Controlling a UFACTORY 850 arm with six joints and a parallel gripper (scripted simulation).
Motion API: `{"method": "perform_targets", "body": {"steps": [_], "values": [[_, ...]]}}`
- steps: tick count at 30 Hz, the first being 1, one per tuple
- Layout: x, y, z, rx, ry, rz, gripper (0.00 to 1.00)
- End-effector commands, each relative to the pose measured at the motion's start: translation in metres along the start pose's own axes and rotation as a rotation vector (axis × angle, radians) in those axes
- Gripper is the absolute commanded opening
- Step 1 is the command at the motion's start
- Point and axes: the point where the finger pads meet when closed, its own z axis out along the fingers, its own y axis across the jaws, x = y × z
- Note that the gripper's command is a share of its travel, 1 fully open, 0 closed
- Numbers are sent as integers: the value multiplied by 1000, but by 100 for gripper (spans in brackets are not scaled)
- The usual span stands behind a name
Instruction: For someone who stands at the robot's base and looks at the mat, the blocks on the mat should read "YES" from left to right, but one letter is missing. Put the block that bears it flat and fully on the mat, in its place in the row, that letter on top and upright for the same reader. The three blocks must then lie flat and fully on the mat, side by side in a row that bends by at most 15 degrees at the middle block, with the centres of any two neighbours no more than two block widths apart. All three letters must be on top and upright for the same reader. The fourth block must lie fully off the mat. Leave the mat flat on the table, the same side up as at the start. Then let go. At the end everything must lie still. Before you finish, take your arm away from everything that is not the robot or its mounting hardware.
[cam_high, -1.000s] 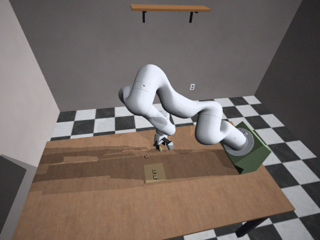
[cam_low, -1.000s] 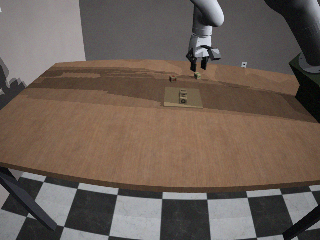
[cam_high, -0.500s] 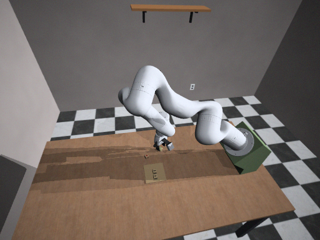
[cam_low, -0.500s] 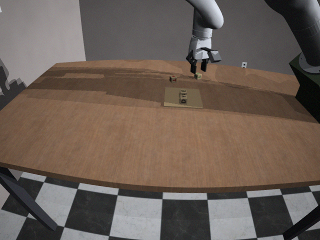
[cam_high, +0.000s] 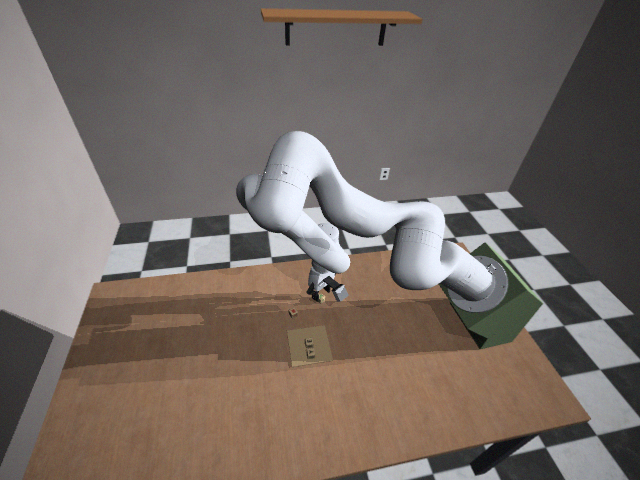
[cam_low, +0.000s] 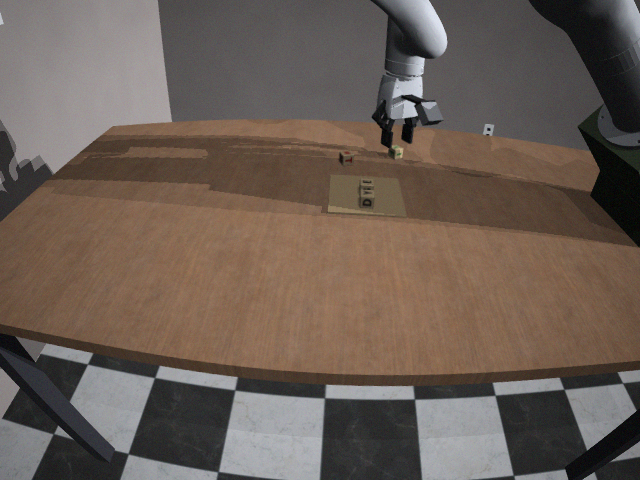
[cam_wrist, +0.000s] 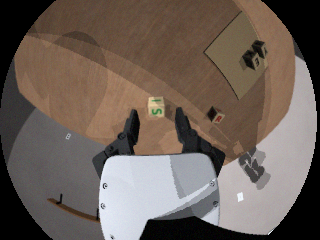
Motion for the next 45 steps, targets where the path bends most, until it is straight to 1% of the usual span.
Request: {"method": "perform_targets", "body": {"steps": [1,26,34,45], "values": [[0,0,0,0,-1,0,63],[0,0,1,0,-1,0,63],[0,0,7,0,-1,0,63],[0,0,26,0,-1,0,63]]}}
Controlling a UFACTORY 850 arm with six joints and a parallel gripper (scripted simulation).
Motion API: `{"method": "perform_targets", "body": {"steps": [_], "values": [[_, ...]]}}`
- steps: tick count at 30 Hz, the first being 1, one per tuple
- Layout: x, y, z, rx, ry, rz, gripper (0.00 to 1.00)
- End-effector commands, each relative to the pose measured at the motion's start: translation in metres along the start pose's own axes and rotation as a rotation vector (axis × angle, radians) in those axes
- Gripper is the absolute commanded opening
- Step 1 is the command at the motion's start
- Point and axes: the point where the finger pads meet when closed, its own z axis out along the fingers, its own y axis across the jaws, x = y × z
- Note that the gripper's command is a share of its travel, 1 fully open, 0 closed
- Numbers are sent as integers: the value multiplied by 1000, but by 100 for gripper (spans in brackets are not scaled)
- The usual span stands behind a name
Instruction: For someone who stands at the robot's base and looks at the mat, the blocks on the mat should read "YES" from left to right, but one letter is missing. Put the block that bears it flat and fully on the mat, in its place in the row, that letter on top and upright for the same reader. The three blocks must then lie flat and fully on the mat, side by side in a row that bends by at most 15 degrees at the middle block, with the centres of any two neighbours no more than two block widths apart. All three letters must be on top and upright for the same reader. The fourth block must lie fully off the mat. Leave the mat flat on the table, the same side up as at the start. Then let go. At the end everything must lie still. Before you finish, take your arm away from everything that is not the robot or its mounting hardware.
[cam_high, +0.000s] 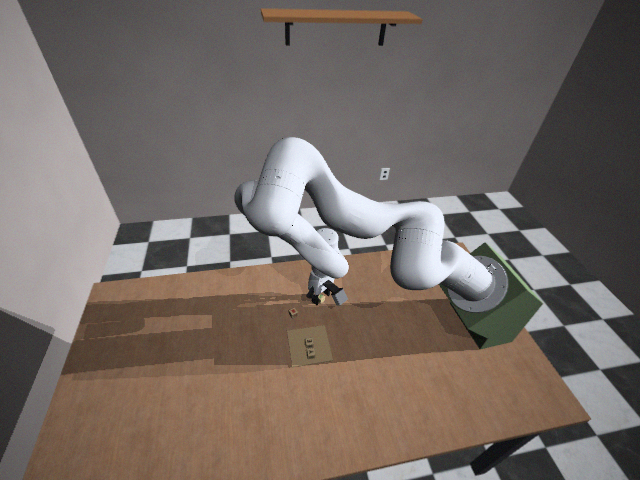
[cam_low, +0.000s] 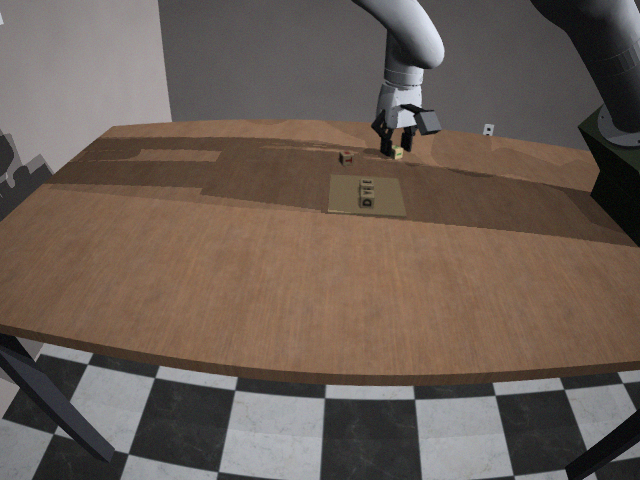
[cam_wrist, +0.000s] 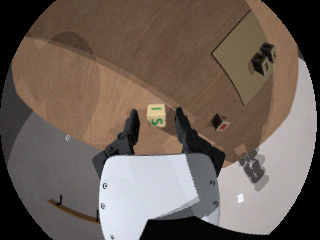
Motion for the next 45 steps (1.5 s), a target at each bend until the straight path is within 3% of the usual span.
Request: {"method": "perform_targets", "body": {"steps": [1,44,45], "values": [[0,0,5,0,-1,0,63],[0,0,8,0,-1,0,63],[0,0,8,0,-1,0,42]]}}
